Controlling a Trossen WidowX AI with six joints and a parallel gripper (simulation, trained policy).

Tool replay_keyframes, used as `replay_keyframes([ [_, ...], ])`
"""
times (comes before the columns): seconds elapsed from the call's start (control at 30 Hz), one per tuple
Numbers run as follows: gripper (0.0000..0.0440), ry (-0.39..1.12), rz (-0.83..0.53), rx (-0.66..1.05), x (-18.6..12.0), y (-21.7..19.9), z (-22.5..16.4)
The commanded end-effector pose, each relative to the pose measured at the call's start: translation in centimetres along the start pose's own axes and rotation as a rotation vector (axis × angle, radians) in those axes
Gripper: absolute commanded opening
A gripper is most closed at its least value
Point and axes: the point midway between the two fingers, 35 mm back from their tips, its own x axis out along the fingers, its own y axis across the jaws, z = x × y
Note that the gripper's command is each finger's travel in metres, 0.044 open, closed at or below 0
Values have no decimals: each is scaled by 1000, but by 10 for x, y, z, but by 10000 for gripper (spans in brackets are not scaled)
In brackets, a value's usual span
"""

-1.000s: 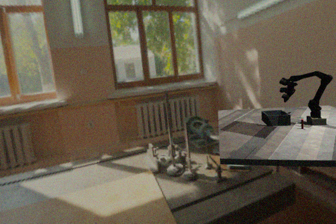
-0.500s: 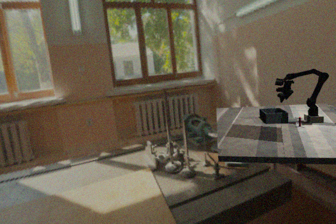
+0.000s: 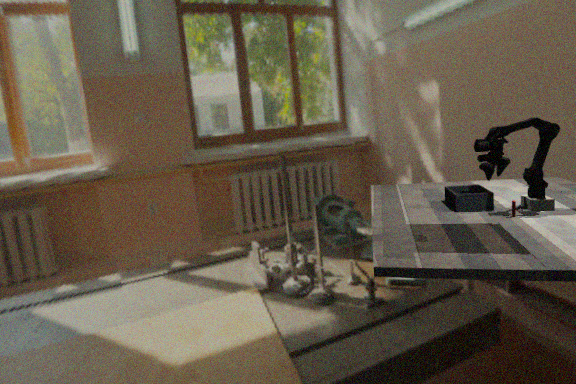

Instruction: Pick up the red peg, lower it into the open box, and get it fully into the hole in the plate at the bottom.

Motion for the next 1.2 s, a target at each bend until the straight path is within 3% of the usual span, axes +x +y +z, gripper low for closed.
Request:
replay_keyframes([
  [0.0,440,35,-7,16,0,9,-16],
  [0.57,440,152,-91,42,16,39,-101],
  [1.17,440,135,-39,-11,76,68,-140],
])
